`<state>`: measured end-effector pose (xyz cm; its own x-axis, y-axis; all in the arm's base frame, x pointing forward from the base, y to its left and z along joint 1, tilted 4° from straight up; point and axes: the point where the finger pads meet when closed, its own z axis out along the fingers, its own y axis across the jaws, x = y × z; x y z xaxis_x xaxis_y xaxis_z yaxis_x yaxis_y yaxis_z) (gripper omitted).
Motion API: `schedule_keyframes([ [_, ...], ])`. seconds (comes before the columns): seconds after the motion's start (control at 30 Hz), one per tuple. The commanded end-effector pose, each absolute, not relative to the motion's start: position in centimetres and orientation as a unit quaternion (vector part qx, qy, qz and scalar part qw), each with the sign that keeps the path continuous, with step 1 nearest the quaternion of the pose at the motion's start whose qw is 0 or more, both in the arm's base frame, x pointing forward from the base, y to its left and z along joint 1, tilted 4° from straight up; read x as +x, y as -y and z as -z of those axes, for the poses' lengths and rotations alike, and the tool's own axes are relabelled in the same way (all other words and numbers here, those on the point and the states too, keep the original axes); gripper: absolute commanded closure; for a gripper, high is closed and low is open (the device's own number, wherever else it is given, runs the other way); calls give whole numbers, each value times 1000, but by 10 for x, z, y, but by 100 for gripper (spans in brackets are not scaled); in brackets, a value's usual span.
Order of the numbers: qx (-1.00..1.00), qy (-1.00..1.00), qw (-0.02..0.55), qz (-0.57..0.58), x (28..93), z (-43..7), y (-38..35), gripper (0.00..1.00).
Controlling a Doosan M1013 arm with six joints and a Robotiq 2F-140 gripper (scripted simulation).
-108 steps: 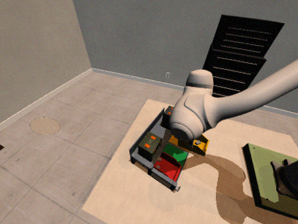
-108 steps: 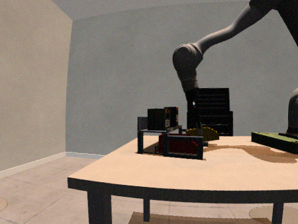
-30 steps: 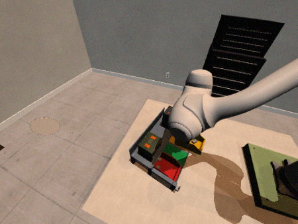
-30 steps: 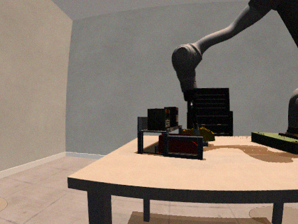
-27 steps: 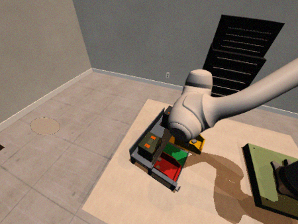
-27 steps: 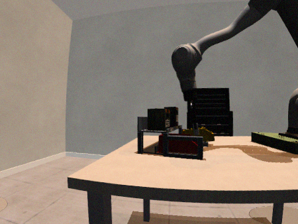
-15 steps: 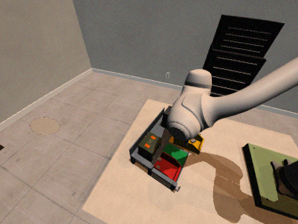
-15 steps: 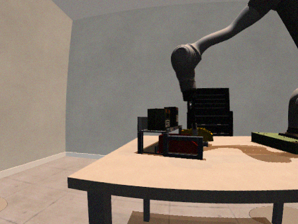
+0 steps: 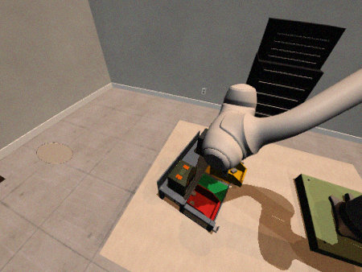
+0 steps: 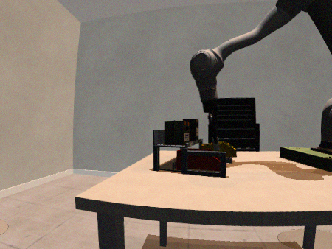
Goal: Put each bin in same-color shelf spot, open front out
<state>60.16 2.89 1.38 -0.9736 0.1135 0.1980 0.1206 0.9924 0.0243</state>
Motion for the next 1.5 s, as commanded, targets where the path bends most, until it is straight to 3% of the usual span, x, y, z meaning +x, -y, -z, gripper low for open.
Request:
schedule_keyframes([
  [0.0, -59, 993, 98, 18, 602, -14, -29, 90],
  [1.47, -59, 995, 83, 17, 600, -12, -29, 90],
])
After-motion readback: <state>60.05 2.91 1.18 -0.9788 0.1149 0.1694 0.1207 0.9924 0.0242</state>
